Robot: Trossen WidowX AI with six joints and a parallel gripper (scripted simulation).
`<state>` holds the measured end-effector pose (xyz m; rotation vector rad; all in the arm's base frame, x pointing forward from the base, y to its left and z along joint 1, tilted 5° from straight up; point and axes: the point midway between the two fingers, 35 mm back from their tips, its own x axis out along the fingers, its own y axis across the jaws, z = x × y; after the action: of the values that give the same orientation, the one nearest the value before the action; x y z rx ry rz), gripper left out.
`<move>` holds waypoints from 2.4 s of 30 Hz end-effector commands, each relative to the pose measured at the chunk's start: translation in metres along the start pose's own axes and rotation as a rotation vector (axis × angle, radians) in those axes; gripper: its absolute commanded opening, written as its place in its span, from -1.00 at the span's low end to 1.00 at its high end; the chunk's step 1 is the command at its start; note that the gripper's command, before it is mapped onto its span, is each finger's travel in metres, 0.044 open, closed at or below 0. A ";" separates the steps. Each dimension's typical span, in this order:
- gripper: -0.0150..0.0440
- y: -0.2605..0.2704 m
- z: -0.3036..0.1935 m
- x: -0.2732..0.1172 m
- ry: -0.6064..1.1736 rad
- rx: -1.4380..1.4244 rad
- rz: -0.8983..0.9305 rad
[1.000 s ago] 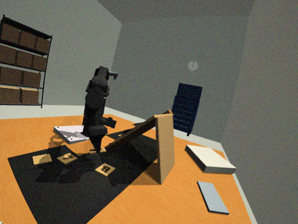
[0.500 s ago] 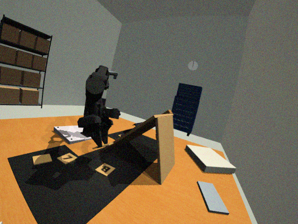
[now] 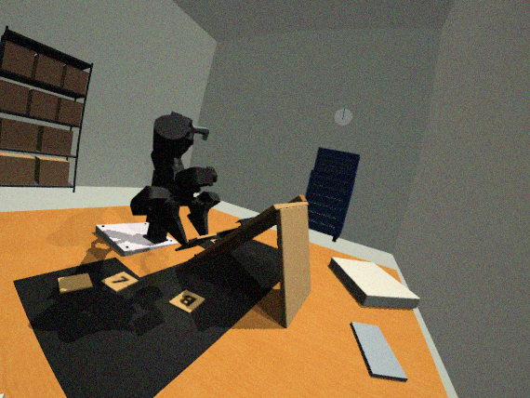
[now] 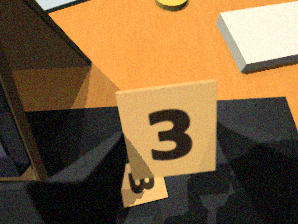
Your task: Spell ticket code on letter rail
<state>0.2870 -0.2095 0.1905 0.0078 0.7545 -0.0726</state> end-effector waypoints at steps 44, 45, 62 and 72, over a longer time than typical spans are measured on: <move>-0.49 0.013 0.012 -0.005 -0.051 0.093 0.003; -0.49 0.013 0.012 -0.005 -0.051 0.093 0.003; -0.49 0.022 0.013 -0.006 -0.051 0.094 0.004; -0.49 0.026 0.014 -0.006 -0.051 0.094 0.004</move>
<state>0.2942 -0.1844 0.2043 0.0953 0.6982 -0.0987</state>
